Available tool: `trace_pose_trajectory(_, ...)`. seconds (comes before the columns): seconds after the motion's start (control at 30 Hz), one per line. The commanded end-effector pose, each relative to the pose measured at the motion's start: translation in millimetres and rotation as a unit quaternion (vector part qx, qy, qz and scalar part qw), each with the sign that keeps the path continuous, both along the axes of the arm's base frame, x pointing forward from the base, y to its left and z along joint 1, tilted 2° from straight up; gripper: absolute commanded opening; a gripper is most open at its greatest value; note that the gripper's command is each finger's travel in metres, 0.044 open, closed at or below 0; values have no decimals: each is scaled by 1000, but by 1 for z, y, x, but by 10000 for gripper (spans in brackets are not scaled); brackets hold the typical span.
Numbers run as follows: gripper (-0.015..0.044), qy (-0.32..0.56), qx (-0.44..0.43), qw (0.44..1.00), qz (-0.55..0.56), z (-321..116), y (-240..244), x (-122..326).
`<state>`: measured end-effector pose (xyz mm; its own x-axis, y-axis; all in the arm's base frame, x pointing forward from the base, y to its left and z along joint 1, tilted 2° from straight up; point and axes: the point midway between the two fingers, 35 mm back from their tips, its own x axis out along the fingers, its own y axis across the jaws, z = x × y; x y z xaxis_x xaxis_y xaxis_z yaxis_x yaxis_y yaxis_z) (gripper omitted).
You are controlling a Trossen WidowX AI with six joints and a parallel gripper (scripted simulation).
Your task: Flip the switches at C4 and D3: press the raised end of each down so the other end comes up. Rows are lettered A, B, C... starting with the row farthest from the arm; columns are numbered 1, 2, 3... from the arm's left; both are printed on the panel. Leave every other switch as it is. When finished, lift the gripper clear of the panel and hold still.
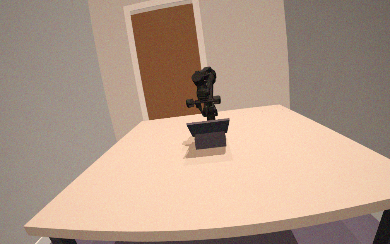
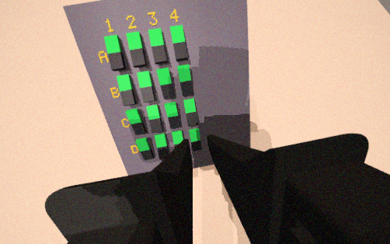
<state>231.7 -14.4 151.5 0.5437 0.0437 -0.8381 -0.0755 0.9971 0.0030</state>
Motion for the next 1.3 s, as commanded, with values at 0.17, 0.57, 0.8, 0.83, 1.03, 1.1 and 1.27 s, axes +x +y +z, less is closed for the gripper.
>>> trace_pose_trajectory(0.17,0,-16,1,1000,4,-32,1,18)
trace_pose_trajectory(0.57,0,-16,1,1000,4,-42,2,25)
trace_pose_trajectory(0.8,0,-16,1,1000,4,-51,2,31)
trace_pose_trajectory(0.83,0,-16,1,1000,4,-52,2,32)
trace_pose_trajectory(1.03,0,-16,1,1000,4,-52,2,32)
trace_pose_trajectory(1.1,0,-16,1,1000,4,-52,2,32)
trace_pose_trajectory(1.27,0,-16,1,1000,4,-52,2,32)
